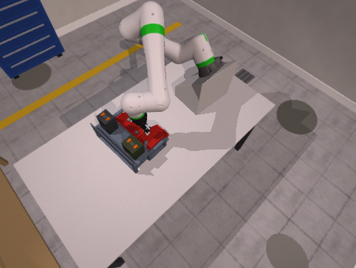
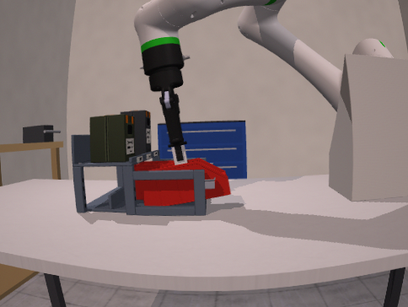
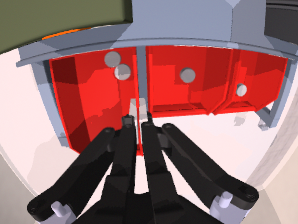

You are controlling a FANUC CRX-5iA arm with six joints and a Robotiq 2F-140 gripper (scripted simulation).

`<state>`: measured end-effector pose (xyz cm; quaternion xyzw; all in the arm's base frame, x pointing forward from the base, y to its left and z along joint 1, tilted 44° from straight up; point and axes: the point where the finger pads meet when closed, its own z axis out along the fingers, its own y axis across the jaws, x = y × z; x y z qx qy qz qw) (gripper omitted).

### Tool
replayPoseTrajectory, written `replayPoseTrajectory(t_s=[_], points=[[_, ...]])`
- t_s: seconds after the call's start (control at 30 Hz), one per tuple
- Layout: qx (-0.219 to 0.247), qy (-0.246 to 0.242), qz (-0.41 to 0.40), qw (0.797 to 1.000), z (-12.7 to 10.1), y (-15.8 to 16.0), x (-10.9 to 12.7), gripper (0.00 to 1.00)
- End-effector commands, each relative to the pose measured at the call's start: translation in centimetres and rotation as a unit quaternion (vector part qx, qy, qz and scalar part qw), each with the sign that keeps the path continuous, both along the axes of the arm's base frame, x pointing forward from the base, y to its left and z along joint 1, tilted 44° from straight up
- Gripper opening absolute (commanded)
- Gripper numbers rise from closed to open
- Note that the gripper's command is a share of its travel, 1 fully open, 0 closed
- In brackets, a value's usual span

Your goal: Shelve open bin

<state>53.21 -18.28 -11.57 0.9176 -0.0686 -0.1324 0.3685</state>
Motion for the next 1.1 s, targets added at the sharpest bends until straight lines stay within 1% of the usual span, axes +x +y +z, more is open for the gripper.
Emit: replayPoseTrajectory(t_s=[0.0,1.07], points=[[0.0,-0.002,0.002,1.0,-0.01,0.0,0.0,0.0],[0.0,-0.009,0.008,1.0,-0.1,-0.07,-0.12,0.0]])
